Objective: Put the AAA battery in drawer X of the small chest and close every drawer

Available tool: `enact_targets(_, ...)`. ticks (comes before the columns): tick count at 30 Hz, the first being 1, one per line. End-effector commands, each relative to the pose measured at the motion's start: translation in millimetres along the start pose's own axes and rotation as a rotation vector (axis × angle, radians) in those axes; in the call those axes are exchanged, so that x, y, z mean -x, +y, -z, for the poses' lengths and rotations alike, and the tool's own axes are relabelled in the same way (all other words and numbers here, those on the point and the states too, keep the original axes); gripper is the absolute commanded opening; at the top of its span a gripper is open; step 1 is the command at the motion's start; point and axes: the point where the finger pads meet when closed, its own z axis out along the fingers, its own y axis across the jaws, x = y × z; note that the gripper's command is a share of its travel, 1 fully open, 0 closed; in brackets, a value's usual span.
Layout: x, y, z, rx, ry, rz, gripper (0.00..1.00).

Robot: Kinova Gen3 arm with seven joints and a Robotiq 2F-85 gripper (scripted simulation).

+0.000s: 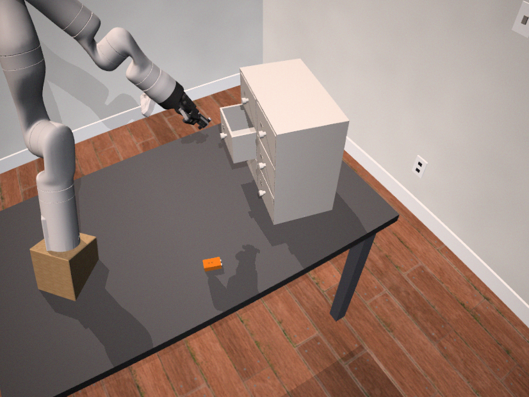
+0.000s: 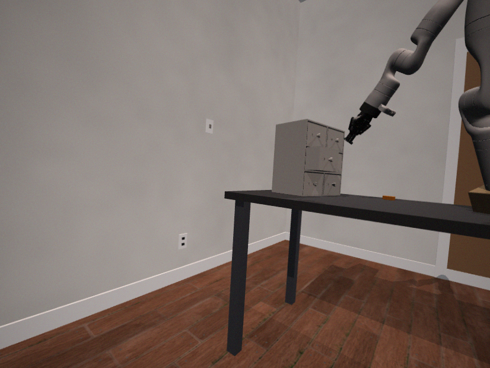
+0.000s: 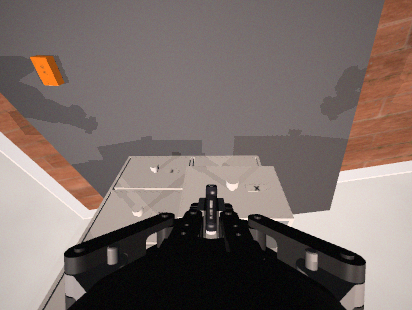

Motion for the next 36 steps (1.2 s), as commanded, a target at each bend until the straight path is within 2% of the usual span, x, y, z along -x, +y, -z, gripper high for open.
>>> enact_targets(1,2.8,5.2,-5.6,0.007,0.014,0.011,0.05)
enact_targets(13,28.7,5.7,-24.3,0.007,0.014,0.011,0.05)
enact_targets(36,59.4,6.1,-46.5,0.007,0.014,0.011,0.05)
